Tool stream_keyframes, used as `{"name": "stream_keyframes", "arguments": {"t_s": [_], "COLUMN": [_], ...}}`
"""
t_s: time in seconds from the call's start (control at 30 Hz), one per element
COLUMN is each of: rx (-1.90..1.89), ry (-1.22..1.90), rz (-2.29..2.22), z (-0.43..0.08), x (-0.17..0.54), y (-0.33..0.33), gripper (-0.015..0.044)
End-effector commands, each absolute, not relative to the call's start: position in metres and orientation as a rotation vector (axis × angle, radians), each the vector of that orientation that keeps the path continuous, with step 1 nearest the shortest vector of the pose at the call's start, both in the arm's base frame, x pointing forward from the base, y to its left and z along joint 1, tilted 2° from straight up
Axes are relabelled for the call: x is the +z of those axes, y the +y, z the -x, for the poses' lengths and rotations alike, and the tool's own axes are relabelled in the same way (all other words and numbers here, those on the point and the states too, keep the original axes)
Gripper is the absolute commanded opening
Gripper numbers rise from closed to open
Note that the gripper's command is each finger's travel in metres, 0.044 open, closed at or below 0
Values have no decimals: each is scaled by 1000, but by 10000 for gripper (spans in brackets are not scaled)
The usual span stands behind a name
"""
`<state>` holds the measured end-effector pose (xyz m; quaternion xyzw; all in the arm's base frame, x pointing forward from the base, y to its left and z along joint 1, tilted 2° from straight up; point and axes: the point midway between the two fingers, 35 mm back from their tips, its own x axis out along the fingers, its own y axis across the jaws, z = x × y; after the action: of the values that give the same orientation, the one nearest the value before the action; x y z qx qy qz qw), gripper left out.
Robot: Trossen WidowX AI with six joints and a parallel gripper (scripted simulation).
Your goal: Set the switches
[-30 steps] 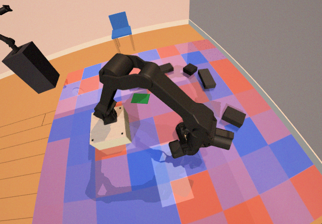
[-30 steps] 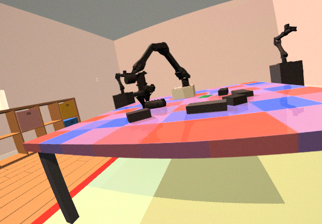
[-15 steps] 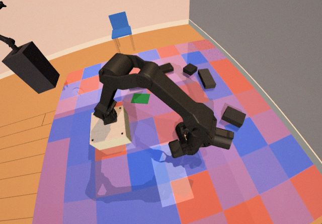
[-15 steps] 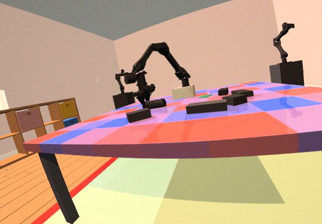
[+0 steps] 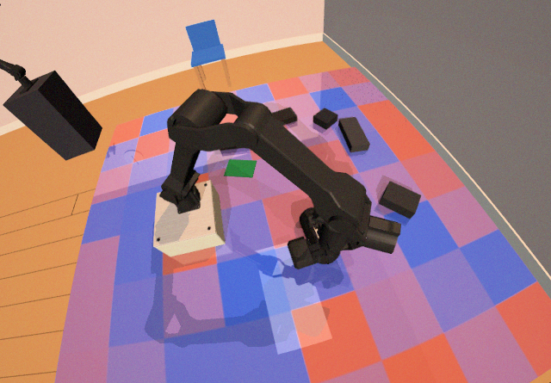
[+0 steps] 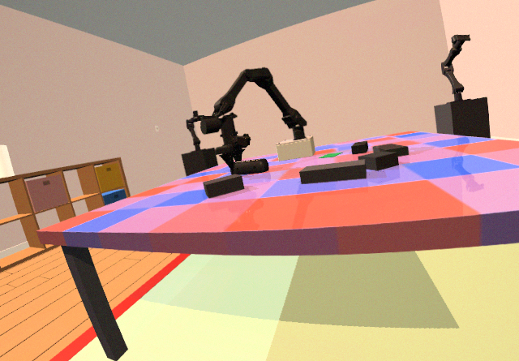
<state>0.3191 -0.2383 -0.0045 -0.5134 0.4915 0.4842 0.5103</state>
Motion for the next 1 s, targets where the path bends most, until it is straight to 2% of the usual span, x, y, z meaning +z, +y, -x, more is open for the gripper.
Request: {"name": "stream_keyframes", "arguments": {"t_s": [0.0, 0.97], "rx": [1156, 1156], "ry": [1183, 1183], "rz": [1242, 1242], "z": [-320, -319], "x": [3, 23], "y": [-238, -228], "gripper": [336, 336]}}
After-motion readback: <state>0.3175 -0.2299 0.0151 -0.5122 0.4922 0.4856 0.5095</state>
